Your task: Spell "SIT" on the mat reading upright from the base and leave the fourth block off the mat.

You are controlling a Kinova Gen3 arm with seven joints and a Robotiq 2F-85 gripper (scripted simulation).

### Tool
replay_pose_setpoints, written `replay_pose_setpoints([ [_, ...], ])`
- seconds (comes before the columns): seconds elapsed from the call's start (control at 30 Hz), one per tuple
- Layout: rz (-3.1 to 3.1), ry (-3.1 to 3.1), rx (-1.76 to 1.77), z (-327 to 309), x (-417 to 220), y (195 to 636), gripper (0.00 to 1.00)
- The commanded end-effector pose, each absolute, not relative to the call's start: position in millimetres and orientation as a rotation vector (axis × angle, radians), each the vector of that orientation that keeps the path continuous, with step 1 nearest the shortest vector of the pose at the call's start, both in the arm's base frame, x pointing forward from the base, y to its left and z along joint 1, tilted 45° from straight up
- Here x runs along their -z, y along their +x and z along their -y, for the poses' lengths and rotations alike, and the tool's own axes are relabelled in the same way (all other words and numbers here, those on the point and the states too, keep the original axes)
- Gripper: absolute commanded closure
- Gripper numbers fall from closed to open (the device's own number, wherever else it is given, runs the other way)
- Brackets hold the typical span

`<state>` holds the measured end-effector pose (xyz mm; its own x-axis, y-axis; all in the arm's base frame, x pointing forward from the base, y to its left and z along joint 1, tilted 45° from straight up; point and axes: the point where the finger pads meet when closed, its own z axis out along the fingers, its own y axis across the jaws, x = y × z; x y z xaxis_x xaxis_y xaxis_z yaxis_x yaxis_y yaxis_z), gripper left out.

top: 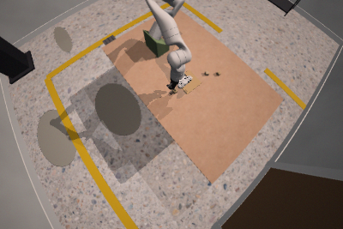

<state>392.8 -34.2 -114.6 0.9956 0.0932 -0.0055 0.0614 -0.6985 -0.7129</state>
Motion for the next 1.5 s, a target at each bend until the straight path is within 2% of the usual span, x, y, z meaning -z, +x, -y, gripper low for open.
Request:
replay_pose_setpoints([
  [0.0,0.097,-2.357,-0.040,46.1,108.5,396.2,0.59],
  [0.17,0.097,-2.357,-0.040,48.3,106.4,396.4,0.59],
  [0.2,0.097,-2.357,-0.040,48.3,106.4,396.4,0.00],
  [1.07,0.083,-2.358,-0.046,47.9,106.2,395.9,0.00],
  [1.47,-0.157,-2.353,-0.152,42.3,103.6,388.1,0.00],
])
